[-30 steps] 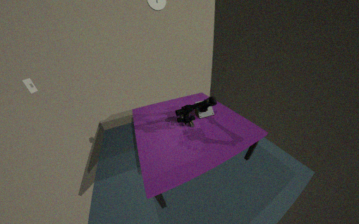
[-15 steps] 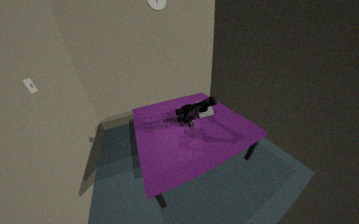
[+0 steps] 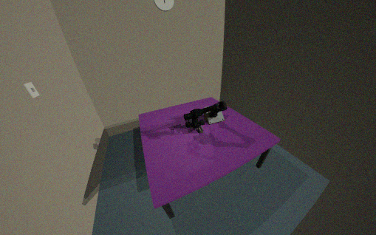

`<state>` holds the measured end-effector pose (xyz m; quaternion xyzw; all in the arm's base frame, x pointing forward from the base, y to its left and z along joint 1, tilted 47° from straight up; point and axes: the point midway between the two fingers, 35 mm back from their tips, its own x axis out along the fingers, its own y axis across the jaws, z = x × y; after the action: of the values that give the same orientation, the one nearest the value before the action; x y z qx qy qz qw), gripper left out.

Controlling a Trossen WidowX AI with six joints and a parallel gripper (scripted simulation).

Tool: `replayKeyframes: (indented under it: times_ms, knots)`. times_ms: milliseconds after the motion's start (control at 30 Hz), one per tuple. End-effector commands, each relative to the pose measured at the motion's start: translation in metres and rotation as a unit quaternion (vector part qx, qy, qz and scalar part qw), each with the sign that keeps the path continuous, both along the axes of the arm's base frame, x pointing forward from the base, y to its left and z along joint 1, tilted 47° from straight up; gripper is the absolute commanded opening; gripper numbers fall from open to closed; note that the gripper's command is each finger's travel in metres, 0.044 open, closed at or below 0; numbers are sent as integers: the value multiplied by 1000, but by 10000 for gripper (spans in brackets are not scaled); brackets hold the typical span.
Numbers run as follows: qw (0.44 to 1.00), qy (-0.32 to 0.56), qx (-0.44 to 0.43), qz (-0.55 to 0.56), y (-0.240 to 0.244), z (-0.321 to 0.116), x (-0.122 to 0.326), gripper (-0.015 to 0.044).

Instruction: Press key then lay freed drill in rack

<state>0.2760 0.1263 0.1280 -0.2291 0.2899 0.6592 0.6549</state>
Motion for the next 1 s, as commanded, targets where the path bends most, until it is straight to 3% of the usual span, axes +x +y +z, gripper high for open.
replayKeyframes:
  times_ms: [0, 967]
  knots:
    - [1000, -3, 1, -1, -2, 2, 1, 0]
    - [1000, -3, 1, -1, -10, 9, 3, 0]
